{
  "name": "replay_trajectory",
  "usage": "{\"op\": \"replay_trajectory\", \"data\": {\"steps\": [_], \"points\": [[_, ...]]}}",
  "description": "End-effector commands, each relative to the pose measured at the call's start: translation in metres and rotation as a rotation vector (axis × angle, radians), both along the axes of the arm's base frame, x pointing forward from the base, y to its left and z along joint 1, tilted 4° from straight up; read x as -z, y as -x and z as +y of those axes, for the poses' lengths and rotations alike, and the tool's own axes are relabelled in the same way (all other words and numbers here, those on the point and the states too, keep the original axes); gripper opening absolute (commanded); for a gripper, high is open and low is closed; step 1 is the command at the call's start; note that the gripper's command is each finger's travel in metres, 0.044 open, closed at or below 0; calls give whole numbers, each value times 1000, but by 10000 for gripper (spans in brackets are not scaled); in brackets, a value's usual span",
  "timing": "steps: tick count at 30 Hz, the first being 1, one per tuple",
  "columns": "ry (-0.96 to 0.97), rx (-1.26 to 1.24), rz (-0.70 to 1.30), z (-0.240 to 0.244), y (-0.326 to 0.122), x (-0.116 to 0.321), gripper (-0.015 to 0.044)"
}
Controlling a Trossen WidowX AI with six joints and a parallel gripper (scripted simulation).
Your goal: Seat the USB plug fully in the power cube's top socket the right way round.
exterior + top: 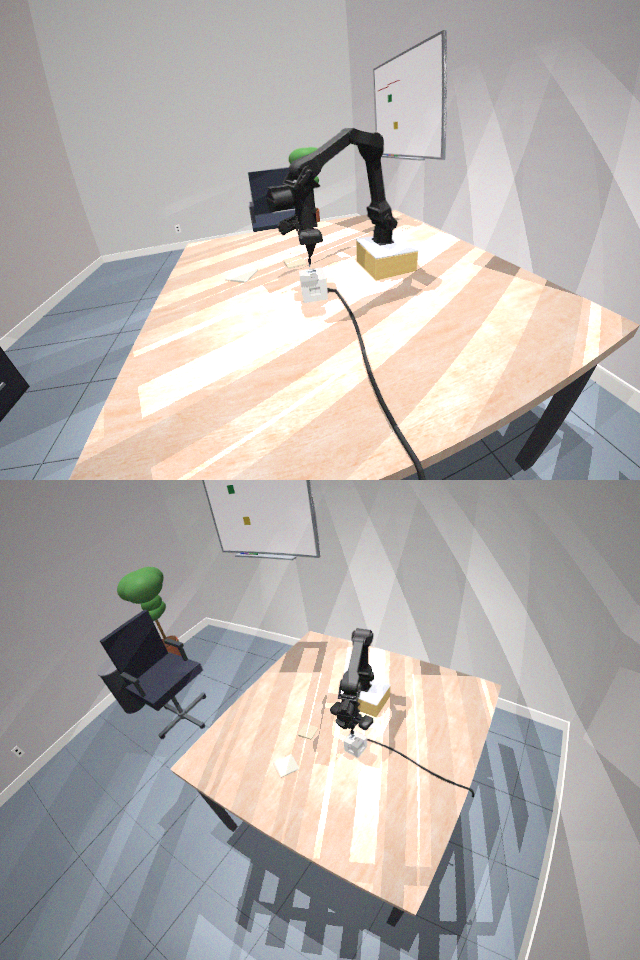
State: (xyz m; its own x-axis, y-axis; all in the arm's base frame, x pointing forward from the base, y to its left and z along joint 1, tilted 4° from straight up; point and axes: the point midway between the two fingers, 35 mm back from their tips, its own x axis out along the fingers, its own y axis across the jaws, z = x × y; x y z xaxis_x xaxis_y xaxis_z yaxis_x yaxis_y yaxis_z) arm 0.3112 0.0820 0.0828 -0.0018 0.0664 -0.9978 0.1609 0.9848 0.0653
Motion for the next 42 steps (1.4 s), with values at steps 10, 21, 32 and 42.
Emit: {"op": "replay_trajectory", "data": {"steps": [10, 21, 32, 42], "points": [[-1, -350, -23, 0, 0, 0, 0], [-2, -637, -42, 0, 0, 0, 0], [-2, -925, -61, 0, 0, 0, 0], [-3, -1186, -78, 0, 0, 0, 0]]}}
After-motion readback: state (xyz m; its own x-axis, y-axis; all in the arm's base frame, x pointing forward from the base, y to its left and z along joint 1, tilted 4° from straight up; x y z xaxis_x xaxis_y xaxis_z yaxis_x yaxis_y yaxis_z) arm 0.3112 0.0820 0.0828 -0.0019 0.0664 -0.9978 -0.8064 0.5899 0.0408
